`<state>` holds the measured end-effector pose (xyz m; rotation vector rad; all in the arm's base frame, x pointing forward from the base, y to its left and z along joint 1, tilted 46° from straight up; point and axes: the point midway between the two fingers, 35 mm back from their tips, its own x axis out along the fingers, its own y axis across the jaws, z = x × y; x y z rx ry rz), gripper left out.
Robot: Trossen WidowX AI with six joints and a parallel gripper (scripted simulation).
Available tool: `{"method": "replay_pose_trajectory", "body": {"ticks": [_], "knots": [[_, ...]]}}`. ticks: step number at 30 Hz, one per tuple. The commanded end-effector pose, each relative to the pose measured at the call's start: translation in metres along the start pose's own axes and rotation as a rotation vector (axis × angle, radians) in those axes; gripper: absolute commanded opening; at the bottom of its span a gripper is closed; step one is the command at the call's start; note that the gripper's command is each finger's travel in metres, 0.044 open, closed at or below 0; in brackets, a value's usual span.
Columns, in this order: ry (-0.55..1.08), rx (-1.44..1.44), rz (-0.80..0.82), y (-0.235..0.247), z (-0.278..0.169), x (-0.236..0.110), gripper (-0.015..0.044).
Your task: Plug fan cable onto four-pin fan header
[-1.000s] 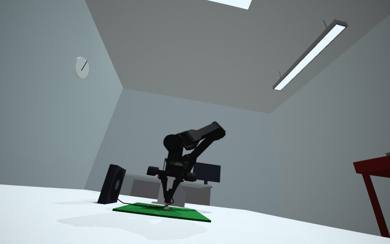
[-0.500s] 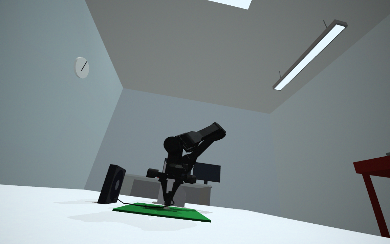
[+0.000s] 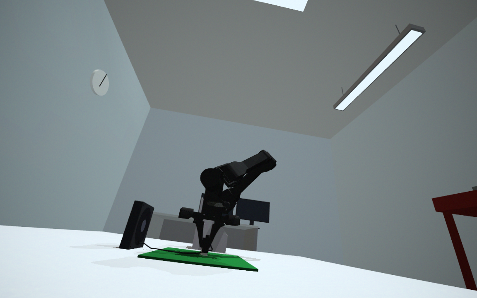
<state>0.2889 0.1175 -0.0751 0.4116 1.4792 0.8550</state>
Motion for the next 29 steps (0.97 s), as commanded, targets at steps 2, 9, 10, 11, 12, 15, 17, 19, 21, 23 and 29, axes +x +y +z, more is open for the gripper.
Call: {"method": "replay_pose_trajectory", "body": {"ticks": [2, 9, 10, 11, 12, 15, 17, 19, 21, 23, 29], "knots": [[0.000, -0.001, 0.000, 0.000, 0.000, 0.000, 0.0210], [0.002, -0.001, -0.004, -0.001, 0.002, -0.027, 0.0260], [0.003, 0.000, -0.005, -0.001, 0.001, -0.043, 0.0260], [0.004, 0.000, -0.004, -0.001, 0.001, -0.052, 0.0260], [0.004, 0.000, -0.004, 0.000, 0.001, -0.055, 0.0260], [0.004, 0.000, -0.004, 0.000, 0.001, -0.055, 0.0260], [0.004, 0.000, -0.005, 0.000, -0.007, -0.056, 0.0260], [0.005, 0.001, -0.006, 0.002, -0.028, -0.058, 0.0260], [0.006, 0.003, -0.007, 0.004, -0.052, -0.059, 0.0260], [0.007, 0.004, -0.006, 0.008, -0.077, -0.059, 0.0260], [0.009, 0.005, -0.004, 0.018, -0.119, -0.056, 0.0260]]}}
